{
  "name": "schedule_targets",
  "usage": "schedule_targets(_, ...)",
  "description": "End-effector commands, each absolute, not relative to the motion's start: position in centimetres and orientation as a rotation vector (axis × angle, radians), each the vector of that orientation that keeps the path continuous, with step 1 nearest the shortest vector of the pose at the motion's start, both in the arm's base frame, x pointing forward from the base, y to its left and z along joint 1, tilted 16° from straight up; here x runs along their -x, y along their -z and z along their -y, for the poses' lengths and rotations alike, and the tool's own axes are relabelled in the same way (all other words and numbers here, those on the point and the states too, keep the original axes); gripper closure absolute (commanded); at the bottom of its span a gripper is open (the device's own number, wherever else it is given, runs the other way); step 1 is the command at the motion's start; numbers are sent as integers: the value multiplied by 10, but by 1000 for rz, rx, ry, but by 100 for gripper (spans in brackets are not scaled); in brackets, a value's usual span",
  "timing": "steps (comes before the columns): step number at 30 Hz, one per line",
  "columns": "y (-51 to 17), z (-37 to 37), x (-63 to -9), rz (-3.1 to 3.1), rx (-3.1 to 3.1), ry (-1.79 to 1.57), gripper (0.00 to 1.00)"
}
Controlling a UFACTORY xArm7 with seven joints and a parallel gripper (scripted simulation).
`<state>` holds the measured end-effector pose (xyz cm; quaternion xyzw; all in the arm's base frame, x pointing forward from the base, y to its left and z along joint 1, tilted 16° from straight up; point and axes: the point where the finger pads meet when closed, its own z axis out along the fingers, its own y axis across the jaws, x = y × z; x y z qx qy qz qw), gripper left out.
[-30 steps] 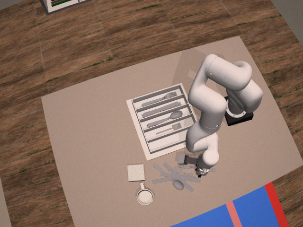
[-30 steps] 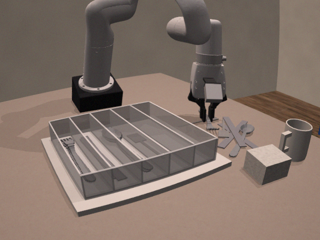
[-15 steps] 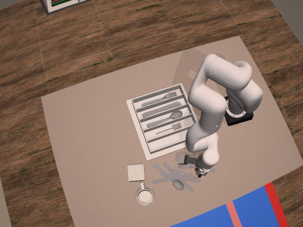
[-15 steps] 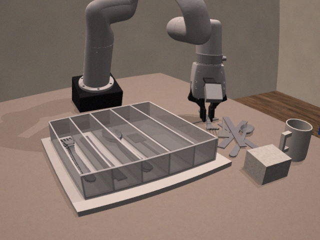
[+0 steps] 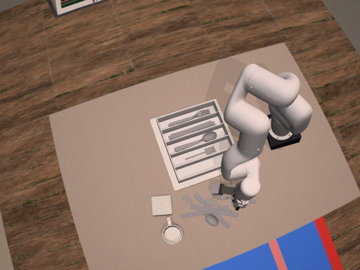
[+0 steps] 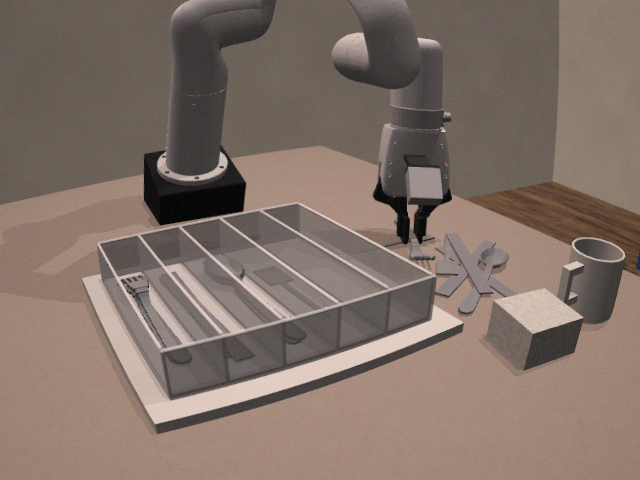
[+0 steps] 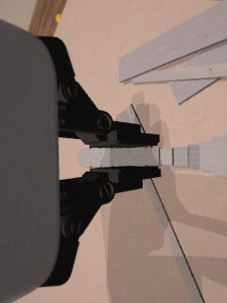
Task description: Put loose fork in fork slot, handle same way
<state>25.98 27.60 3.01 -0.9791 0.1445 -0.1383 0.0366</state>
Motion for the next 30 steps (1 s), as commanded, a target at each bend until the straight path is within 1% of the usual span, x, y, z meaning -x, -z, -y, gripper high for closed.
schedule_targets(1, -34, -276, -257, -439, 3008, 425, 95)
schedule_targets(15, -58, -275, -250, -439, 3008, 425, 95)
schedule_targets(28, -116, -273, -234, -439, 3008, 425, 95)
schedule_targets(30, -116, -273, -234, -439, 3008, 425, 95)
